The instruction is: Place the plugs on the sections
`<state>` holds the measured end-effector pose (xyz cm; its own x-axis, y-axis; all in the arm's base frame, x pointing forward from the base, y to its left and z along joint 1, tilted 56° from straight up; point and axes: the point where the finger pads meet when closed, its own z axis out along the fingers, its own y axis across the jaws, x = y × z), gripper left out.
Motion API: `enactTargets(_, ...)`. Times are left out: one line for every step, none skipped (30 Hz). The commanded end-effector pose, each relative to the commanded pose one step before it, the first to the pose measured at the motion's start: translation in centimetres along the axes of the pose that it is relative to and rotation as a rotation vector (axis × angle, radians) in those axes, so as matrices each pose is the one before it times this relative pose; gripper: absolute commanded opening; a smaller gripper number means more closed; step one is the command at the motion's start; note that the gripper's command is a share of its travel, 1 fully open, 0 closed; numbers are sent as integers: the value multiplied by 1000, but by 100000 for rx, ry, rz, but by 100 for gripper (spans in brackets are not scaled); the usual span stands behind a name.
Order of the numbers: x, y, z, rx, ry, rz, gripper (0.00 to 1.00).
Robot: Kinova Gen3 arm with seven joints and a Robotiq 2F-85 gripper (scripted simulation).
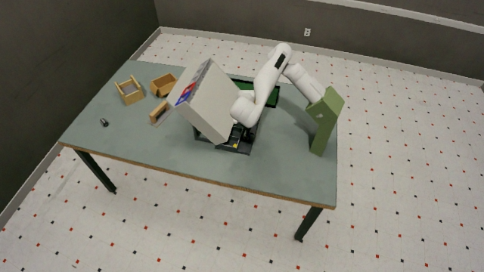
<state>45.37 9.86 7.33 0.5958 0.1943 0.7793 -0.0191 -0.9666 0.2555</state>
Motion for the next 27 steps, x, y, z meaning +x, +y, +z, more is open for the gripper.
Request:
enactTargets(17,-21,-33,49,50,18,42)
enactTargets(0,0,0,0,0,0,42)
enactTargets(0,0,0,0,0,0,42)
enactTargets(0,0,0,0,0,0,42)
enactTargets(0,0,0,0,0,0,42)
enactTargets(0,0,0,0,0,0,42)
enactTargets(0,0,0,0,0,0,42)
enactTargets(0,0,0,0,0,0,42)
enactTargets(0,0,0,0,0,0,42)
enactTargets(0,0,0,0,0,0,42)
enactTargets(0,0,0,0,0,0,42)
enactTargets(0,0,0,0,0,0,42)
enactTargets(0,0,0,0,0,0,42)
enactTargets(0,0,0,0,0,0,42)
enactTargets(0,0,0,0,0,0,42)
enactTargets(0,0,0,0,0,0,42)
enactTargets(0,0,0,0,0,0,42)
enactTargets(0,0,0,0,0,0,42)
enactTargets(0,0,0,0,0,0,42)
enactTargets(0,0,0,0,0,0,42)
enactTargets(0,0,0,0,0,0,65)
enactTargets(0,0,0,0,0,0,65)
enactTargets(0,0,0,0,0,0,65)
enactTargets(0,0,0,0,0,0,65)
enactTargets(0,0,0,0,0,0,65)
enactTargets(0,0,0,0,0,0,65)
enactTargets(0,0,0,0,0,0,65)
